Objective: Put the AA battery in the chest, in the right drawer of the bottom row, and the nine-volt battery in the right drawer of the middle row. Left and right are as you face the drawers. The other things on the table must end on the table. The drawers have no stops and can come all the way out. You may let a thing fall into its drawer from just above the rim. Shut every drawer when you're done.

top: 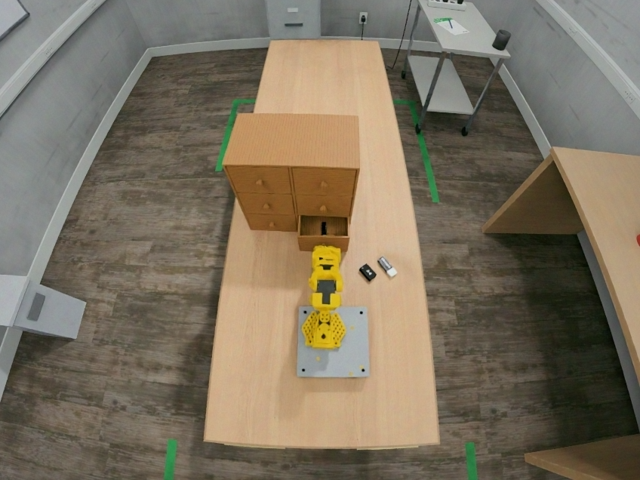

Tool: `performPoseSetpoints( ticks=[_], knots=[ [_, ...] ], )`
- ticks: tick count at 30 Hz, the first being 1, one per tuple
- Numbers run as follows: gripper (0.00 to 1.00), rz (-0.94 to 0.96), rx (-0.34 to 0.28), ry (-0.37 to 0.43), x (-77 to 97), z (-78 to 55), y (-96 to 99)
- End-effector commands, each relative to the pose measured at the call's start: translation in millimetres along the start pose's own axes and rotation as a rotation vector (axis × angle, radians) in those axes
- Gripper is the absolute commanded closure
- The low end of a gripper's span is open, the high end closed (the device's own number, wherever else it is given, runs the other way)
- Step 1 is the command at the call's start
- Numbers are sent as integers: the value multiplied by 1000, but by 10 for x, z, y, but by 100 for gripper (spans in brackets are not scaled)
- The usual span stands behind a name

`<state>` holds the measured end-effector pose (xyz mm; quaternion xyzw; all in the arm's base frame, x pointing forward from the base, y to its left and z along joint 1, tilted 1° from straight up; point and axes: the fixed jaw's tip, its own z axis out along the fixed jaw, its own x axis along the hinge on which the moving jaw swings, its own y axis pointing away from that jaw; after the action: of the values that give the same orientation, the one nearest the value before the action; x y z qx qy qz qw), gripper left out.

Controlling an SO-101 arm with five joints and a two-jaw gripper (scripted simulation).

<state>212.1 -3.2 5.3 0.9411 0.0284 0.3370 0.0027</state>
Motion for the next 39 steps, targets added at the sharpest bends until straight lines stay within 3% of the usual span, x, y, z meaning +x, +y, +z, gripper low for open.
performPoseSetpoints(
  ticks=[1, 26, 39],
  knots=[
    [79, -7, 7, -14, -53, 5, -23],
    [79, -8, 7, -14, -72, 4, -24],
    [88, -8, 7, -14, -72, 4, -24]
  ],
)
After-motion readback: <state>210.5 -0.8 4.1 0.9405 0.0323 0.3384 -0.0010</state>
